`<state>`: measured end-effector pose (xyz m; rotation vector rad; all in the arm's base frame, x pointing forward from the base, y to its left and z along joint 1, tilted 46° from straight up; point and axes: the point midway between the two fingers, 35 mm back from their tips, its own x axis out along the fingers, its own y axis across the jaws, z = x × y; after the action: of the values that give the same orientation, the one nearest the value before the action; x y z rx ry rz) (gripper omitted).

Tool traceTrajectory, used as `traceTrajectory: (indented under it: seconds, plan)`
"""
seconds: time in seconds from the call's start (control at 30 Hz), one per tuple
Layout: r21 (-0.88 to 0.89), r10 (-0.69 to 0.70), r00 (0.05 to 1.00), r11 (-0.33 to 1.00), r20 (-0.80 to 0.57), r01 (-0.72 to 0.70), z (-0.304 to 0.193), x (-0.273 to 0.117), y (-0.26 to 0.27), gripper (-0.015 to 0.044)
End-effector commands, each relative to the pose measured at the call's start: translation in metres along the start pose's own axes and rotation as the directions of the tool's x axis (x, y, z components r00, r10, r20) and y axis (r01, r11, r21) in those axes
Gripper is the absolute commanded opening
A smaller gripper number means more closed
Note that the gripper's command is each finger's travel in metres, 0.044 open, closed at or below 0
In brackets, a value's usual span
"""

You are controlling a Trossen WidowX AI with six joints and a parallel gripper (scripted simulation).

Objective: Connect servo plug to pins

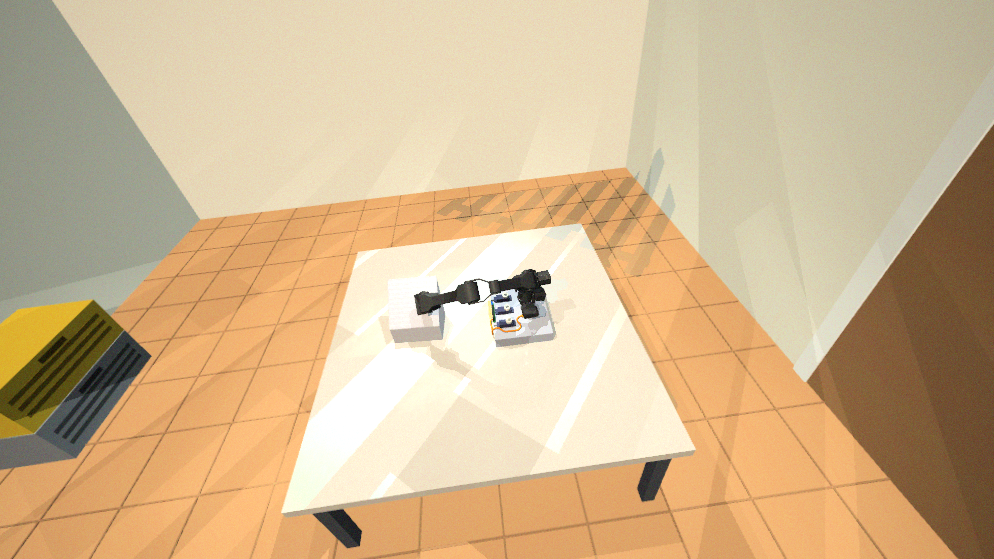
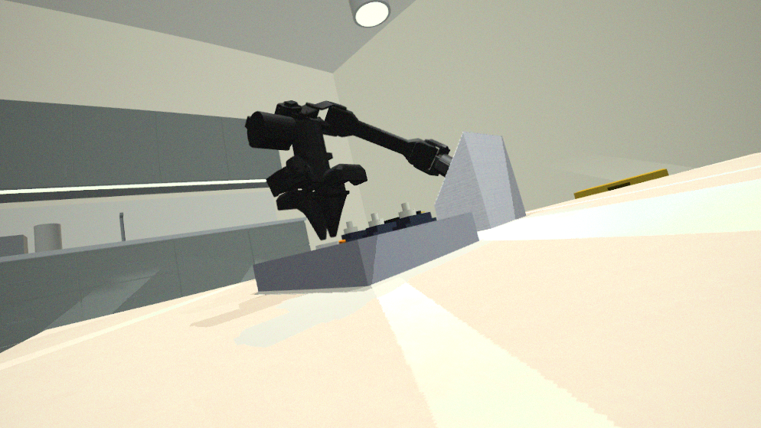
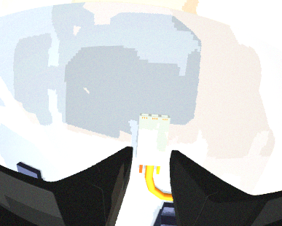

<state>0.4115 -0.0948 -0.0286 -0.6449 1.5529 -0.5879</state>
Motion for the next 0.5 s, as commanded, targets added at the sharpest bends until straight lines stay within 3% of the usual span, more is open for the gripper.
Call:
traceTrajectory:
  seconds: [0.0, 0.13, 0.23, 0.47]
  plan:
    - [-0.008, -0.007, 1.000, 1.000, -0.006, 0.007, -0.0024, 0.0080, -0.0001, 0.0115]
    - [-0.008, -0.007, 1.000, 1.000, -0.006, 0.007, -0.0025, 0.0118, -0.0002, 0.0115]
    - [-0.008, -0.007, 1.000, 1.000, -0.006, 0.007, -0.0025, 0.0118, -0.0002, 0.0036]
    - [-0.008, -0.007, 1.000, 1.000, -0.006, 0.007, -0.0022, 0.0084, -0.0001, 0.0000]
